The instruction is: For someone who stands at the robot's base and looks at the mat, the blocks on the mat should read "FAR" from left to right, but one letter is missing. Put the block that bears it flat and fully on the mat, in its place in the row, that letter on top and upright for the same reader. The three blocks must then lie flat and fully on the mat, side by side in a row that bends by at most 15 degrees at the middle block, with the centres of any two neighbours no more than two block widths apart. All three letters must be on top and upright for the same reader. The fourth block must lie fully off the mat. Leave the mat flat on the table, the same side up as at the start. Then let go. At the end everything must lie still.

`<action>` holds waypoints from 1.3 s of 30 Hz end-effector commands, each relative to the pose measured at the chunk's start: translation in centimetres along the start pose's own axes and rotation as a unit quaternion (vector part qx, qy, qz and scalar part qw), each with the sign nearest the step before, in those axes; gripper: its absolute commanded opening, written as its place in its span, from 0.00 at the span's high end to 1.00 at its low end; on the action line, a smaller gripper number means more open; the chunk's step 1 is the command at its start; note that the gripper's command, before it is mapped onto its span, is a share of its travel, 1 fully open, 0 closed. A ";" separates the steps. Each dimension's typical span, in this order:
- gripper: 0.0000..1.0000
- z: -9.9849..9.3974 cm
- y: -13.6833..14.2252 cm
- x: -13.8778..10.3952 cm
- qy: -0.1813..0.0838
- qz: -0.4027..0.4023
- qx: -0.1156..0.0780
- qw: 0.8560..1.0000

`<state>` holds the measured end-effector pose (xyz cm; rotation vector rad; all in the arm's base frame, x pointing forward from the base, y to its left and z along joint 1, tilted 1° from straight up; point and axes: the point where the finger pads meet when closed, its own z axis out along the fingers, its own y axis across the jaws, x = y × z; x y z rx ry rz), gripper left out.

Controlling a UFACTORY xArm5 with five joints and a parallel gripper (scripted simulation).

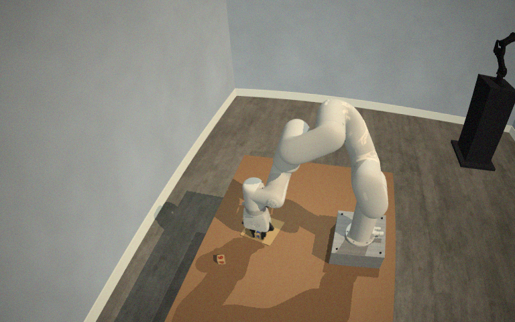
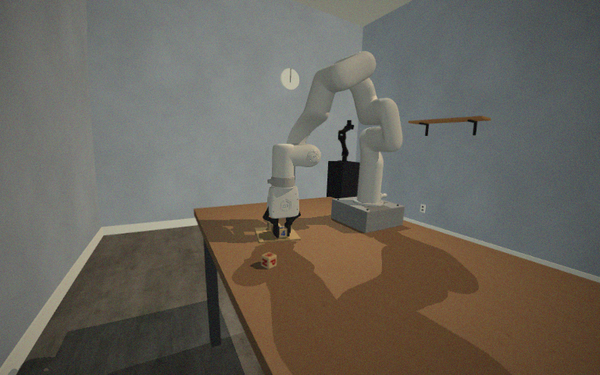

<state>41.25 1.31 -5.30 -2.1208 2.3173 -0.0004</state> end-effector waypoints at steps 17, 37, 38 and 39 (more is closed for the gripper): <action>0.73 0.1 -0.1 0.0 0.000 0.000 0.002 1.000; 0.73 0.4 -0.1 0.0 0.000 0.000 0.002 1.000; 0.73 0.4 -0.1 0.0 0.000 0.000 0.002 1.000; 0.73 0.4 -0.1 0.0 0.000 0.000 0.002 1.000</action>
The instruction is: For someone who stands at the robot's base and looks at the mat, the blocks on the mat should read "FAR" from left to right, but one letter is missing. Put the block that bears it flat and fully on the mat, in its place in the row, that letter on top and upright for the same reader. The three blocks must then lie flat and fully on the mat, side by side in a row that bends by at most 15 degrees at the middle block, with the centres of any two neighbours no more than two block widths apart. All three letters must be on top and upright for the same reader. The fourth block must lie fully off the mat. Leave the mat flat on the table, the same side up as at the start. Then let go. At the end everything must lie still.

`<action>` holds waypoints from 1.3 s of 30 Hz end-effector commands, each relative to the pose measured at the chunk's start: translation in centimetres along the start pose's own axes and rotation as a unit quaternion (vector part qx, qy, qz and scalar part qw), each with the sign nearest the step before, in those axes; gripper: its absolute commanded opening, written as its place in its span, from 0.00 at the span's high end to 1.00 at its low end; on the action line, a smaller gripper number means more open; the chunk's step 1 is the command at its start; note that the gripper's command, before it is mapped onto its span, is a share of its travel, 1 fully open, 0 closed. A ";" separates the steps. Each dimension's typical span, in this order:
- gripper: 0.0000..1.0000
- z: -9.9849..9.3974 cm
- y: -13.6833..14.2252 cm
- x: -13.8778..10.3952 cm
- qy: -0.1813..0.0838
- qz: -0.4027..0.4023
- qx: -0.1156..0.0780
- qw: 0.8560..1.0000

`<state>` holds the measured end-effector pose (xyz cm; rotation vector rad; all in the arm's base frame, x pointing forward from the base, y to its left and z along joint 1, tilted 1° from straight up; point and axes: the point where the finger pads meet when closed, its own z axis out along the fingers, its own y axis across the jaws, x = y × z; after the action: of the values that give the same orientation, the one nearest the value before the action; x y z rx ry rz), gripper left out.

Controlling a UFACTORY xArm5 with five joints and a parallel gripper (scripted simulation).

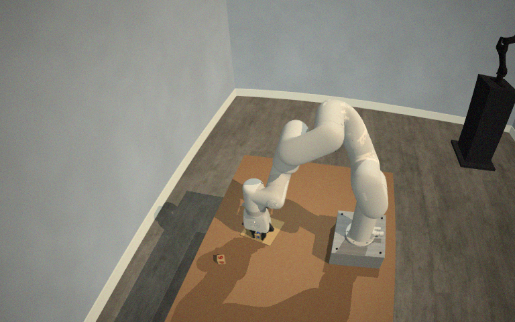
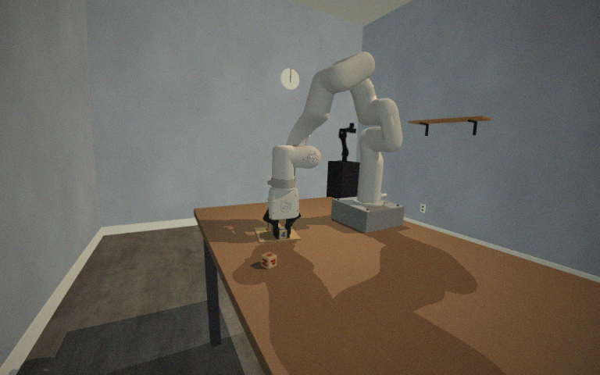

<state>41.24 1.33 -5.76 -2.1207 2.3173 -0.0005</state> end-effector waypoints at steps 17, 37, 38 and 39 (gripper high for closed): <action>0.73 -0.1 -0.1 0.0 0.000 0.000 0.002 1.000; 0.61 -0.1 -0.1 0.0 0.000 0.000 0.002 1.000; 0.57 -0.1 -0.1 0.0 0.000 0.000 0.002 1.000; 0.57 -0.1 -0.1 0.0 0.000 0.000 0.002 1.000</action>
<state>41.24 1.33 -5.76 -2.1206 2.3173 -0.0006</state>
